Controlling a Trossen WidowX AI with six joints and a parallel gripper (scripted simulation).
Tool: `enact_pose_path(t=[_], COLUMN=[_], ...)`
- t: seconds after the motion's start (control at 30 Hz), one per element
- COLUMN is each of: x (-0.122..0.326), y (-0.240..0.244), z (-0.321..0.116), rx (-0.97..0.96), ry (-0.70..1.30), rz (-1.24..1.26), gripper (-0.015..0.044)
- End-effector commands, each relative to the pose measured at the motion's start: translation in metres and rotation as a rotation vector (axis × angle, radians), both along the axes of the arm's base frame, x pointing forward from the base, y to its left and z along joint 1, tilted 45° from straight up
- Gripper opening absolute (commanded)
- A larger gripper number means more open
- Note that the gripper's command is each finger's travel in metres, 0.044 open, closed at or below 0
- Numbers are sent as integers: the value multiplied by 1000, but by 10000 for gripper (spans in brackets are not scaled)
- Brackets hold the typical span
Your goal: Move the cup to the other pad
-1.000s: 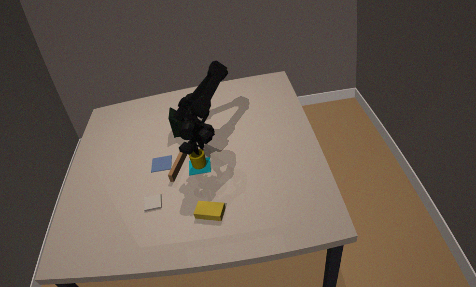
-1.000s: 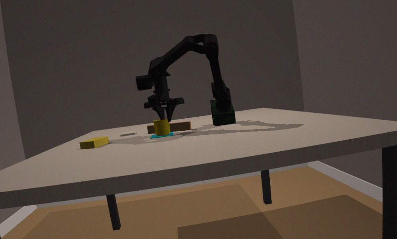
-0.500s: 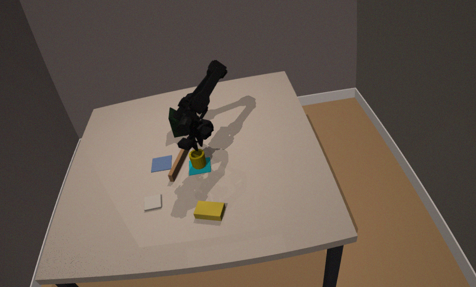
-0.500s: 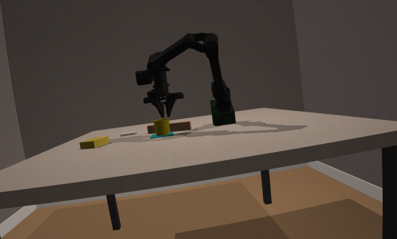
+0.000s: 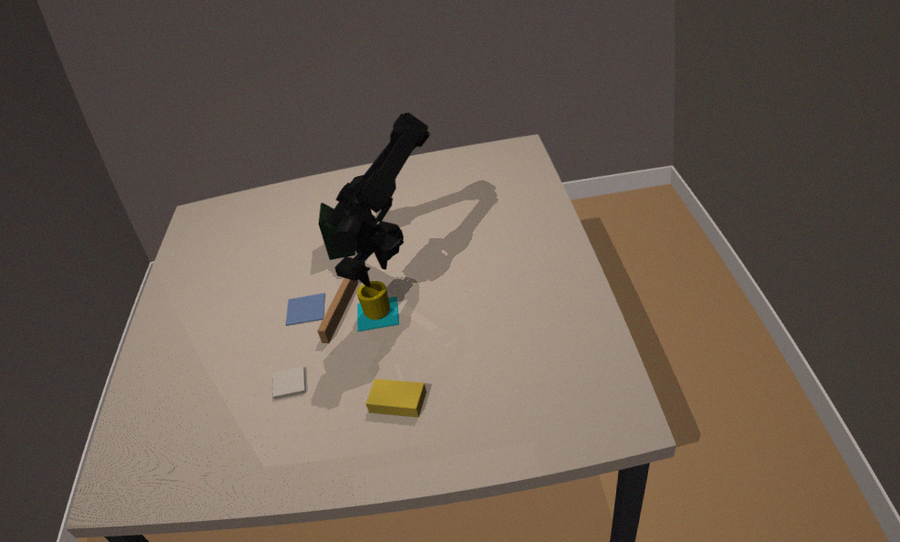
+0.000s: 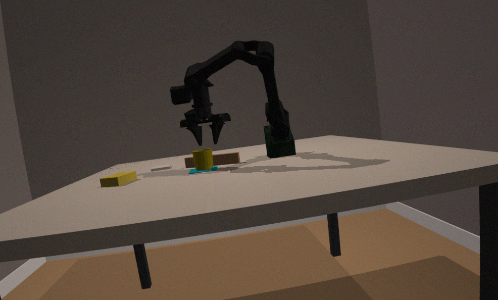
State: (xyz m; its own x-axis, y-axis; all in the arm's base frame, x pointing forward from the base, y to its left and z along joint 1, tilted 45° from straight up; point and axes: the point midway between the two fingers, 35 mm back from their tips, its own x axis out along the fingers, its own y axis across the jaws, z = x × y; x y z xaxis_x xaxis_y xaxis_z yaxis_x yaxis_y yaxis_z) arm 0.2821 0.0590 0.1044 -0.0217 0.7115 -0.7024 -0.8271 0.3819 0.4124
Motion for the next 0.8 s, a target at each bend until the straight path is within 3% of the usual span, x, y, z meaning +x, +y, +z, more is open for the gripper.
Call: enact_pose_path(t=[0.0,0.07,0.77], x=[0,1,2], y=[-1,-4,-41], z=[1,4,43], rx=[-1,-2,-3], ry=[0,0,-1], rz=[-1,-2,-4], gripper=[409,440,440])
